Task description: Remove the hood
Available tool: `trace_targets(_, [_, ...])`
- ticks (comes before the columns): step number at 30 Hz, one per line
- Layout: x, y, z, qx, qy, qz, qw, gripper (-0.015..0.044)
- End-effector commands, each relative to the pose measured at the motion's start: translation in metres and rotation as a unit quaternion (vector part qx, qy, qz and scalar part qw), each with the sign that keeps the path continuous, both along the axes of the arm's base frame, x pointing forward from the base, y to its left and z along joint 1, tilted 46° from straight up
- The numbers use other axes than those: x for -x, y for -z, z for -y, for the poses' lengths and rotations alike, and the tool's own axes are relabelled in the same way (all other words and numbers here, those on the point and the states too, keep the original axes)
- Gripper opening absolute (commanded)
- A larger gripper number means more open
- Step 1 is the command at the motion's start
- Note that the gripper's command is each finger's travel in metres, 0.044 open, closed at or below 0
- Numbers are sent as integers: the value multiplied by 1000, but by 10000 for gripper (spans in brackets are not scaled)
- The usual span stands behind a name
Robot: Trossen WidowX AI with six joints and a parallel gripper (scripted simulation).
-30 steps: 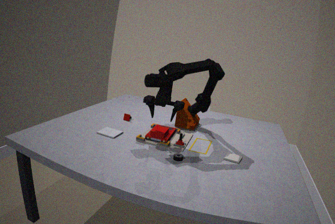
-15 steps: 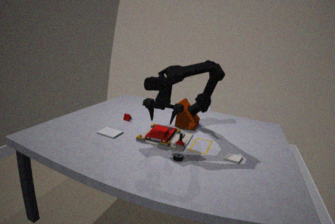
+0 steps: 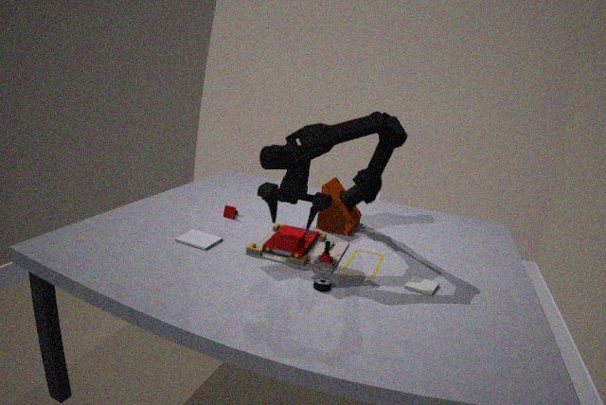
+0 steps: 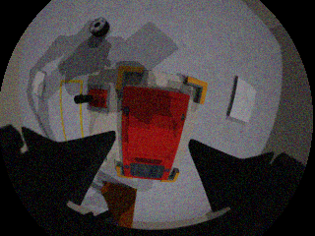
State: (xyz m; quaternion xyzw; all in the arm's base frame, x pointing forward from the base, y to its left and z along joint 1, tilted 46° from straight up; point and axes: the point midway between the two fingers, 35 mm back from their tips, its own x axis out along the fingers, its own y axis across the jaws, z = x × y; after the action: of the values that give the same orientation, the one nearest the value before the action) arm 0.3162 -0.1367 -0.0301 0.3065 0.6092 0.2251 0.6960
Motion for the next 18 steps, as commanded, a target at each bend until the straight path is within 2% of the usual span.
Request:
trace_targets(1, [0, 3, -2, -2, 3, -1, 1000, 440])
trace_targets(18, [-2, 13, -12, -3, 3, -1, 1000, 440])
